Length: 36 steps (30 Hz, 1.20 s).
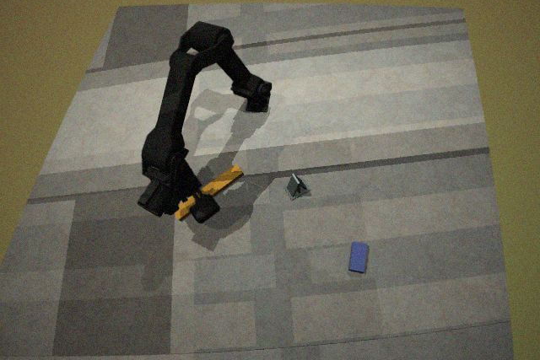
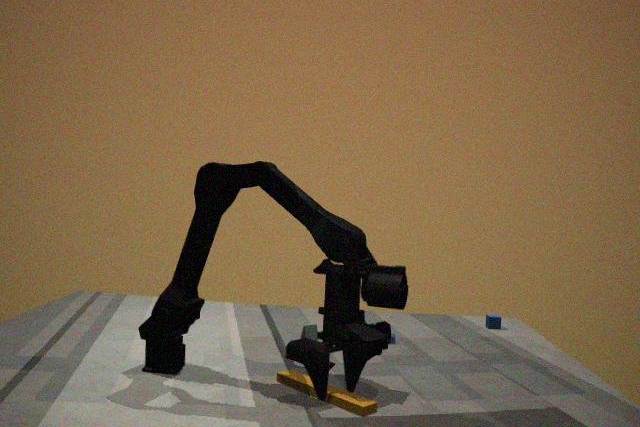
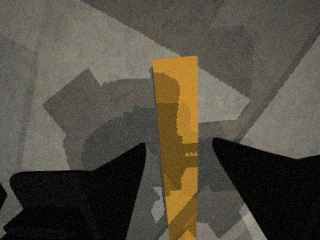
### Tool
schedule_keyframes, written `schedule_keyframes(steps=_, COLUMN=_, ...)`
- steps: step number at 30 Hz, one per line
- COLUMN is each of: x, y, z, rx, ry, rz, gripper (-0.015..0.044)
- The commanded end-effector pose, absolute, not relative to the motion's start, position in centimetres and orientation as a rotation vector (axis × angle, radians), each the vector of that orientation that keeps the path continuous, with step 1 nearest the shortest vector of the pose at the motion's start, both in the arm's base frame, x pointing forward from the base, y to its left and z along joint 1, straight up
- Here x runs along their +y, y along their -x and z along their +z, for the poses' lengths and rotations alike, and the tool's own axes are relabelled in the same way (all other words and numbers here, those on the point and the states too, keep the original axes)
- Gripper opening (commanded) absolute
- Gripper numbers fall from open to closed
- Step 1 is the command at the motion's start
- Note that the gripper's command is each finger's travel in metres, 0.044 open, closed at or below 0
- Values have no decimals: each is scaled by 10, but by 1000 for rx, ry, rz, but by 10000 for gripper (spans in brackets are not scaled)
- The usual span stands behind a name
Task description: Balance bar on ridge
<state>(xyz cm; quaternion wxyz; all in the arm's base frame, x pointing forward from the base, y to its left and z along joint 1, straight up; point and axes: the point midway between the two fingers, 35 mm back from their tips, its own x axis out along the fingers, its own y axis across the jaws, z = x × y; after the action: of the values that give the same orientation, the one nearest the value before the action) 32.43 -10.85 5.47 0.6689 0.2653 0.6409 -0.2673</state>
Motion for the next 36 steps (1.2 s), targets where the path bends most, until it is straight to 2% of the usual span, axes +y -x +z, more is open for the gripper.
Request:
schedule_keyframes(steps=1, x=-108, y=-324, z=51, rx=1448, ry=-607, rz=-603, gripper=315)
schedule_keyframes(steps=13, x=-108, y=-324, z=51, rx=1448, ry=-607, rz=-603, gripper=315)
schedule_keyframes(steps=19, x=-108, y=-323, z=51, rx=1449, ry=-598, rz=-603, gripper=157)
schedule_keyframes(steps=27, x=-108, y=-323, z=51, rx=1449, ry=-598, rz=-603, gripper=104)
schedule_keyframes(steps=31, x=-109, y=-324, z=58, rx=1449, ry=-599, rz=-603, gripper=0)
schedule_keyframes(steps=36, x=-109, y=-326, z=70, rx=1449, ry=-600, rz=-603, gripper=0)
